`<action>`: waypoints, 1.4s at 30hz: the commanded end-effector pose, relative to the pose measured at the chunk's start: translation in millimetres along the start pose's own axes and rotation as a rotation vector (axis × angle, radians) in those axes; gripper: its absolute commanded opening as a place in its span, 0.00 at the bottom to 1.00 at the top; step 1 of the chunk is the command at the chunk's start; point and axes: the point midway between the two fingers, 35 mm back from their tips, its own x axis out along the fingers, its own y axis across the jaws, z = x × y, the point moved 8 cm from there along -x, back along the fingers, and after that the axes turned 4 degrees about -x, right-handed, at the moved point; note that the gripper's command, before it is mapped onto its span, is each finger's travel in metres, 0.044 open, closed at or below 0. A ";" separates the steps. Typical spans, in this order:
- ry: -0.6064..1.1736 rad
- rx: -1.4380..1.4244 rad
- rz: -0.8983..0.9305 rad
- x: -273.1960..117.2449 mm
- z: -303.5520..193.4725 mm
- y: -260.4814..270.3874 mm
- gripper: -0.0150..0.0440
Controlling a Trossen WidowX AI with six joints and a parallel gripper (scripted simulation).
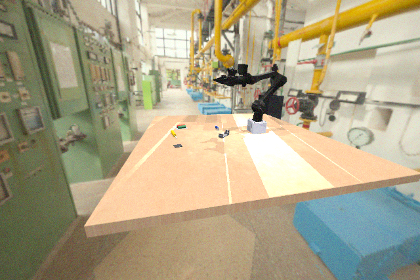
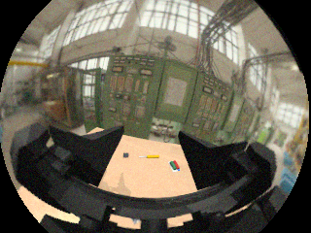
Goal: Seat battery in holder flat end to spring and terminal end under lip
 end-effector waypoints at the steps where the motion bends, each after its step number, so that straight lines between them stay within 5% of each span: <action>1: 0.012 -0.015 -0.002 1.6 -1.5 -0.6 0.89; 7: 0.418 -0.466 0.046 43.4 -56.0 -25.2 0.65; 20: 0.955 -0.982 0.532 67.1 -154.9 -71.3 0.65; 32: 1.086 -1.129 1.236 51.5 -233.1 -104.4 0.65; 42: 1.085 -1.129 1.250 51.0 -234.4 -104.9 0.65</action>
